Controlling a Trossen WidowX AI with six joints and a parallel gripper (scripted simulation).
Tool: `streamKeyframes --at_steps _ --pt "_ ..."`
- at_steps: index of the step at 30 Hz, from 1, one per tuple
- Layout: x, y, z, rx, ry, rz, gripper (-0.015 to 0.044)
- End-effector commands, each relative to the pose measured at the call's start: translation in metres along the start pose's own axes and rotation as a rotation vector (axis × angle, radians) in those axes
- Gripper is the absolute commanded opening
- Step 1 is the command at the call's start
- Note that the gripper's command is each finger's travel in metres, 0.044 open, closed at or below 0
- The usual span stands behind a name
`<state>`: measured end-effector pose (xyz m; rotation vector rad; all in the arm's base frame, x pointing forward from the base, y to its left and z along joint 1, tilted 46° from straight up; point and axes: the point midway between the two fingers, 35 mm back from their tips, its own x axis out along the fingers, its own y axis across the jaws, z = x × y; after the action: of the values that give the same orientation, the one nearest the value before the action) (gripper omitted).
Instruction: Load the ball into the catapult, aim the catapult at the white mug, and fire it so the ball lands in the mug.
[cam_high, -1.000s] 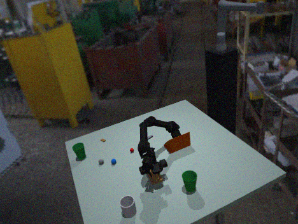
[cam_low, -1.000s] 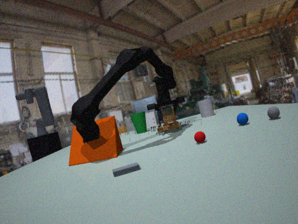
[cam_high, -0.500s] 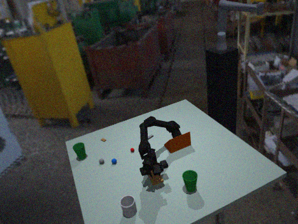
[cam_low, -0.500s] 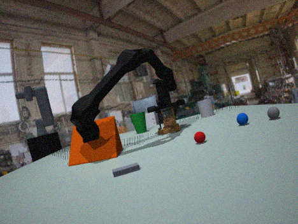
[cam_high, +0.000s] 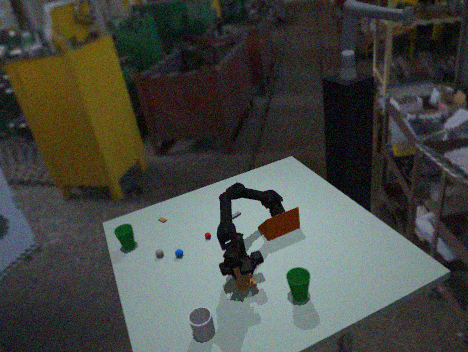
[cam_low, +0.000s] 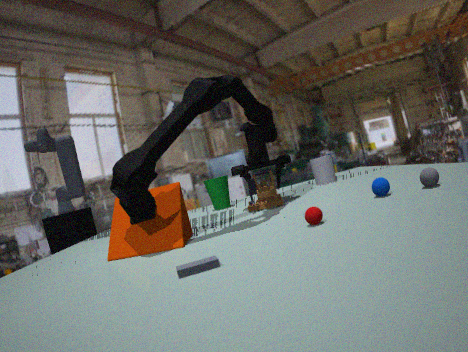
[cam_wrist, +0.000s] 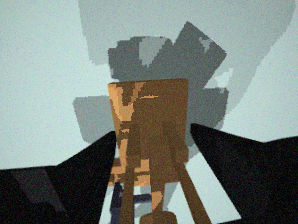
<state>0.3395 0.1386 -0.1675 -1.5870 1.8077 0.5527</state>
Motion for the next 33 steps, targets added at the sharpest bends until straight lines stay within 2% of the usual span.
streamKeyframes --at_steps 1,5,7,9,10,21,26,33 --pt "-0.032 -0.002 0.004 0.001 -0.009 -0.004 0.0440" --pt "-0.088 0.002 0.002 -0.001 -0.011 -0.002 0.0440" --pt "-0.097 0.003 0.001 -0.001 -0.010 -0.001 0.0440" --pt "-0.097 0.003 0.001 -0.001 -0.010 -0.001 0.0440" --pt "-0.081 0.000 0.004 -0.001 -0.015 -0.011 0.0440" --pt "-0.090 0.005 0.002 -0.002 -0.011 -0.015 0.0440" --pt "-0.047 0.003 0.002 -0.001 -0.009 -0.016 0.0440" --pt "-0.043 0.003 0.002 -0.001 -0.009 -0.016 0.0440"
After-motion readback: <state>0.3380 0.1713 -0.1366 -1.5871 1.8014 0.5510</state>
